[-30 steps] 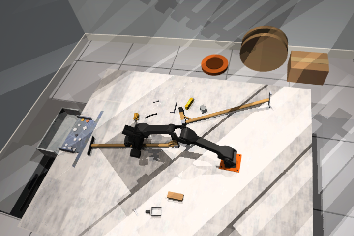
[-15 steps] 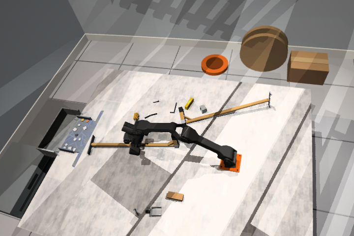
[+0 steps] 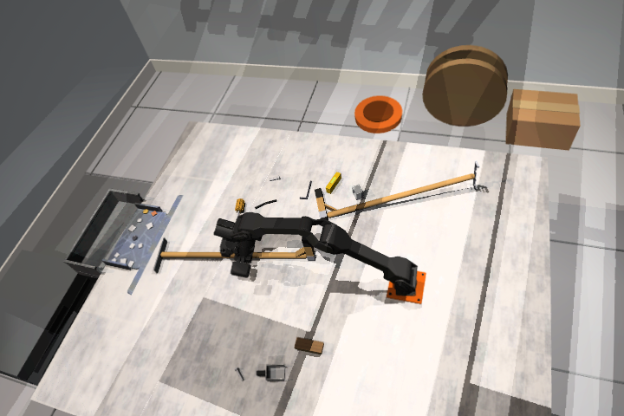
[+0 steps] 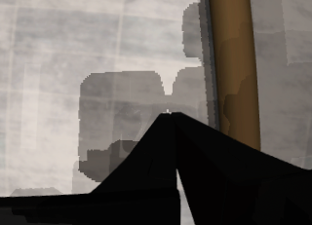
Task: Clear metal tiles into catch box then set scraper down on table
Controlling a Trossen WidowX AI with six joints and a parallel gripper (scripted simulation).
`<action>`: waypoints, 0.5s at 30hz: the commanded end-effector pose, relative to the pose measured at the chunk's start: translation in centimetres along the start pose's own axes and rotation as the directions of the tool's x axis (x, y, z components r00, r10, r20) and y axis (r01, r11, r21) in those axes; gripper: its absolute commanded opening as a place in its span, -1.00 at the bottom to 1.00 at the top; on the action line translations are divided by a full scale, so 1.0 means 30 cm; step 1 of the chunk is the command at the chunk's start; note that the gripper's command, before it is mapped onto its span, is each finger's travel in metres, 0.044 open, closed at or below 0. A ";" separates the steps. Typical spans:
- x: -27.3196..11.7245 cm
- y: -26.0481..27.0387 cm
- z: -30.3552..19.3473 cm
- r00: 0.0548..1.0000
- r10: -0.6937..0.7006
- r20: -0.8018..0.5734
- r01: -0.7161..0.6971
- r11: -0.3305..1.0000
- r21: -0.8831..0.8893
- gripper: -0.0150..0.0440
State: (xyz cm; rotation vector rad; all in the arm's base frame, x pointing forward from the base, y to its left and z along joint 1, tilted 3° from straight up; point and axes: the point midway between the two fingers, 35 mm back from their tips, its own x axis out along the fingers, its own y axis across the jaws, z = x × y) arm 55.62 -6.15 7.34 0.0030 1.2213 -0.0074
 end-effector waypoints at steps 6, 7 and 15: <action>0.008 0.060 -0.083 0.992 -0.012 -0.123 0.015 1.000 0.020 -0.49; 0.009 0.060 -0.083 0.992 -0.012 -0.123 0.015 1.000 0.021 -0.49; 0.048 0.060 -0.099 0.992 -0.014 -0.129 0.019 0.999 0.041 -0.49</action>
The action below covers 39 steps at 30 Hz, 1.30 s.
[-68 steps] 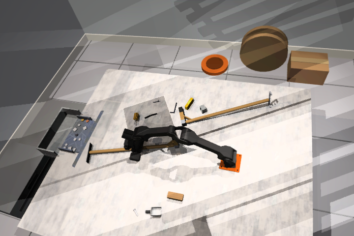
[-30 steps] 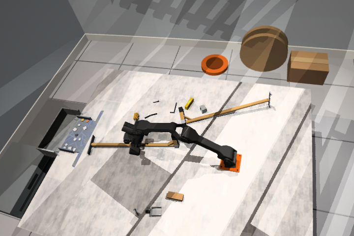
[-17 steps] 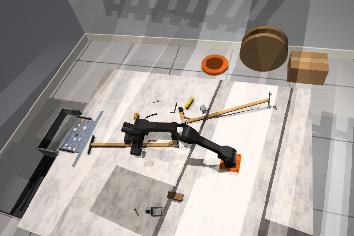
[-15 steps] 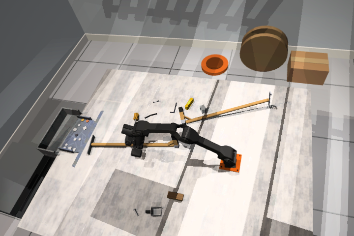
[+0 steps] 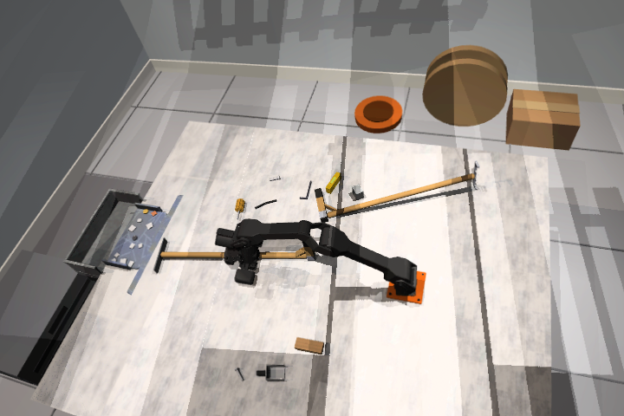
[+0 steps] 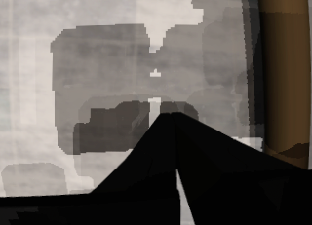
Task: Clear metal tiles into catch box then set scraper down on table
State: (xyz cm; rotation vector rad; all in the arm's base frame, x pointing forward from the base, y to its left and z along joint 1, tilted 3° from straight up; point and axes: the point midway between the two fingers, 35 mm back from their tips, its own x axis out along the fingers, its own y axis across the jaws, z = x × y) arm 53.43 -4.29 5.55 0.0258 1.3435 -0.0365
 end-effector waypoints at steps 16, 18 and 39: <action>0.066 -0.022 -0.020 1.000 -0.008 -0.013 0.009 0.999 0.034 -0.49; 0.066 -0.029 -0.019 1.000 -0.008 -0.012 0.009 0.999 0.034 -0.49; 0.070 -0.098 -0.014 1.000 -0.011 -0.007 0.011 0.999 0.035 -0.49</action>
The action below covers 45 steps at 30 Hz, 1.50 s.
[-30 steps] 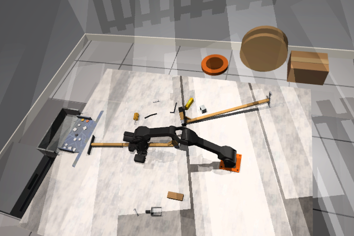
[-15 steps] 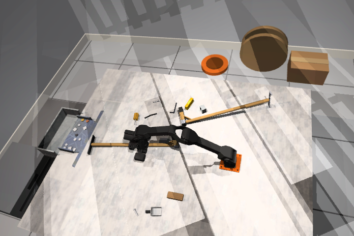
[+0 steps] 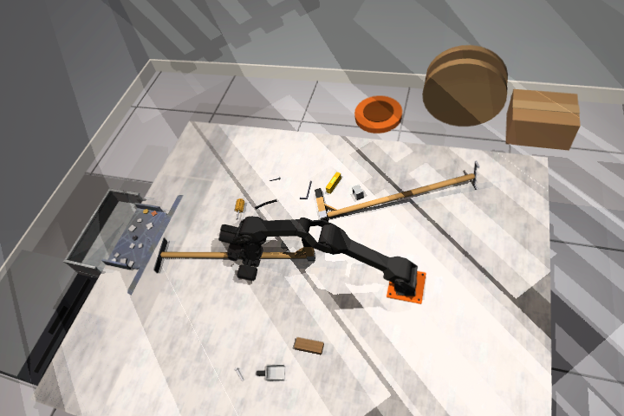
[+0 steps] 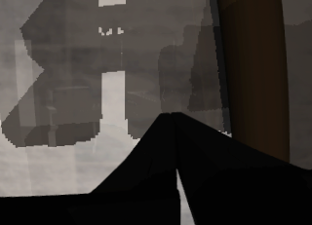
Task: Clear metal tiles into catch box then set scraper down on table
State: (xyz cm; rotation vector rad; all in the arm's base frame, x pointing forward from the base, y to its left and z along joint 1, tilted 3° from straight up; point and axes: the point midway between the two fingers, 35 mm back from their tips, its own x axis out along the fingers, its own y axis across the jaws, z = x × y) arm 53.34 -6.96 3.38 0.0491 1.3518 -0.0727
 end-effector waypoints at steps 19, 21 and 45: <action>0.002 -0.072 0.007 1.000 0.000 0.006 0.000 1.000 -0.002 -0.49; 0.001 -0.058 0.005 1.000 -0.001 0.004 0.001 1.000 -0.003 -0.49; -0.188 -0.057 0.034 0.998 -0.005 0.063 0.006 1.000 -0.003 -0.49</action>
